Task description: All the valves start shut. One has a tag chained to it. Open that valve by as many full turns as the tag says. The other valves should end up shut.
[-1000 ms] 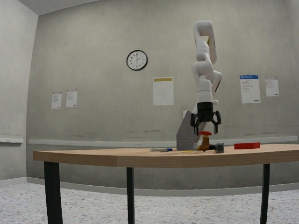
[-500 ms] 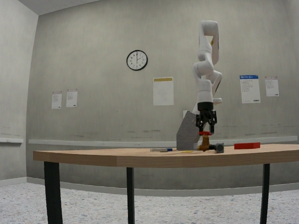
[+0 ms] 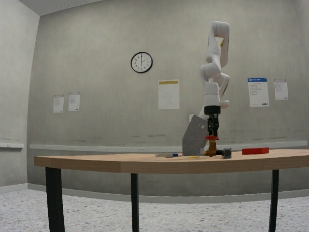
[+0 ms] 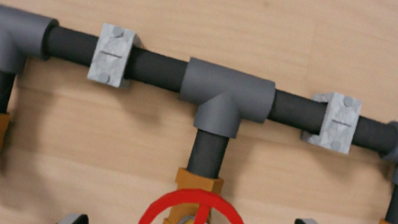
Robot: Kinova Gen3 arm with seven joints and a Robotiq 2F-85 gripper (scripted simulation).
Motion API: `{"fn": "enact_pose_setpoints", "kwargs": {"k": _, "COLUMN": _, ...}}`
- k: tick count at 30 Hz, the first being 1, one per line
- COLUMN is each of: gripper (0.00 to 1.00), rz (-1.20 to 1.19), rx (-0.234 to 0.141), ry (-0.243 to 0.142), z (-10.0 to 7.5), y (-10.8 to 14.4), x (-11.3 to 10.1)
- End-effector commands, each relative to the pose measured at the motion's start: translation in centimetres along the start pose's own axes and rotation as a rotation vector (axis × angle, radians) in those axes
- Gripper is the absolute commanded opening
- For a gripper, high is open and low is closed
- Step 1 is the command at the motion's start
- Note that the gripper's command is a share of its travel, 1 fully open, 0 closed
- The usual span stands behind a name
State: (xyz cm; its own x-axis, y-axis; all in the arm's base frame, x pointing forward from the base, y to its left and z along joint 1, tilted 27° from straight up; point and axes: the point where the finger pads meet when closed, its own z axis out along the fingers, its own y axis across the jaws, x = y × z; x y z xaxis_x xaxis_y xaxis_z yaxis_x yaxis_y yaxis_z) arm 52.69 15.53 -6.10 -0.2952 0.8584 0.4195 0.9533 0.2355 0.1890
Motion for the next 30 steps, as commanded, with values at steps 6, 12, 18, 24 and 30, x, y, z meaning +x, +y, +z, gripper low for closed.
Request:
{"fn": "enact_pose_setpoints", "kwargs": {"k": 6, "gripper": 1.00, "rz": 0.068, "rx": -0.001, "ry": -0.002, "z": -0.10, "y": 0.08, "x": -0.04}}
{"fn": "enact_pose_setpoints", "kwargs": {"k": 12, "gripper": 1.00, "rz": 0.095, "rx": -0.001, "ry": -0.002, "z": -0.10, "y": 0.09, "x": -0.04}}
{"fn": "enact_pose_setpoints", "kwargs": {"k": 18, "gripper": 0.52, "rz": 0.098, "rx": -0.001, "ry": -0.002, "z": -0.10, "y": 0.09, "x": -0.04}}
{"fn": "enact_pose_setpoints", "kwargs": {"k": 24, "gripper": 0.52, "rz": 0.098, "rx": -0.001, "ry": -0.002, "z": -0.10, "y": 0.09, "x": -0.04}}
{"fn": "enact_pose_setpoints", "kwargs": {"k": 30, "gripper": 0.52, "rz": 0.098, "rx": -0.001, "ry": -0.002, "z": -0.10, "y": 0.09, "x": -0.04}}
